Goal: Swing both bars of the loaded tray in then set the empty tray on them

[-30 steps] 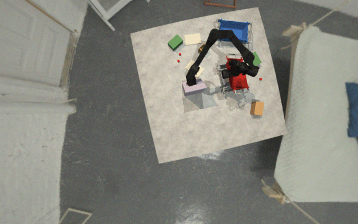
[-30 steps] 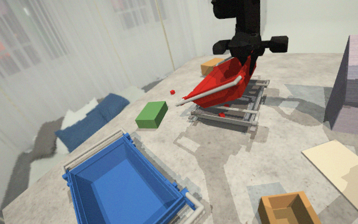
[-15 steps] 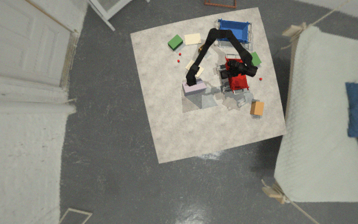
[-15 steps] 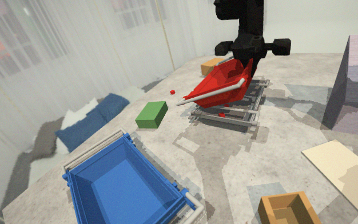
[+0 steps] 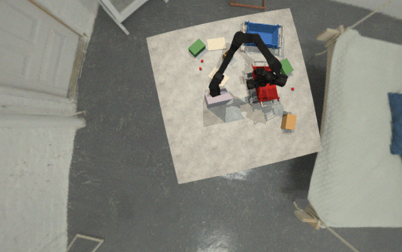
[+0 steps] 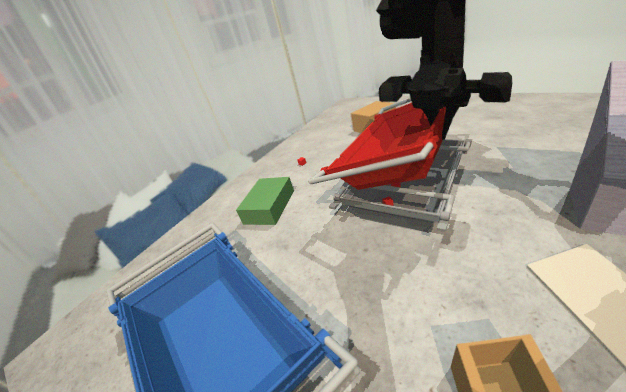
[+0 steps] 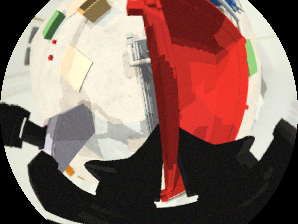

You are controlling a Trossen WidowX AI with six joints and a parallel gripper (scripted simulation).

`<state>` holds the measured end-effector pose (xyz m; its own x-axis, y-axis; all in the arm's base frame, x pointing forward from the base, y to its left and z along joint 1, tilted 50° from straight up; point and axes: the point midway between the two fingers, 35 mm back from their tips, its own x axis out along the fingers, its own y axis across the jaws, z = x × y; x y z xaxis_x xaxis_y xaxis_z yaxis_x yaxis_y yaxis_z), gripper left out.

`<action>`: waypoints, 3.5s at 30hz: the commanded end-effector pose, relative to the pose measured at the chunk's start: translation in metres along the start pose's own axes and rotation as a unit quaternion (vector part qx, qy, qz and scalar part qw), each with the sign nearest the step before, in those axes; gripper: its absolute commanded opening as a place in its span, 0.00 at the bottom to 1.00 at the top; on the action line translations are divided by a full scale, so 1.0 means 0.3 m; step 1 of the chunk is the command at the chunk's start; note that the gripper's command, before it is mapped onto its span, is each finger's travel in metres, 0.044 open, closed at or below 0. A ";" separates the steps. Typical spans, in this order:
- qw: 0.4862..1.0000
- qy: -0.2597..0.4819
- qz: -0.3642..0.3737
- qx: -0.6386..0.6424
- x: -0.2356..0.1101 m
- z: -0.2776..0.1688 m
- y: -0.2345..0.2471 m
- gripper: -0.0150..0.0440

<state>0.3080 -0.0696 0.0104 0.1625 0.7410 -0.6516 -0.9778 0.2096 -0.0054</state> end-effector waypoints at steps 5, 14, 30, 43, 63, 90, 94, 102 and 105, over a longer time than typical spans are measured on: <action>1.000 0.000 0.007 0.001 0.030 0.003 0.021 0.25; 1.000 0.000 0.007 0.001 0.036 0.003 0.025 0.25; 1.000 0.000 0.007 0.001 0.036 0.003 0.025 0.25; 1.000 0.000 0.007 0.001 0.036 0.003 0.025 0.25; 1.000 0.000 0.007 0.001 0.036 0.003 0.025 0.25; 1.000 0.000 0.007 0.001 0.060 0.003 0.037 0.25; 1.000 0.000 0.007 0.001 0.060 0.003 0.037 0.25; 1.000 0.000 0.007 0.001 0.060 0.003 0.037 0.25; 1.000 0.000 0.007 0.001 0.060 0.003 0.037 0.25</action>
<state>0.3031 -0.0588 0.0010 0.1703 0.7404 -0.6502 -0.9767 0.2144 -0.0116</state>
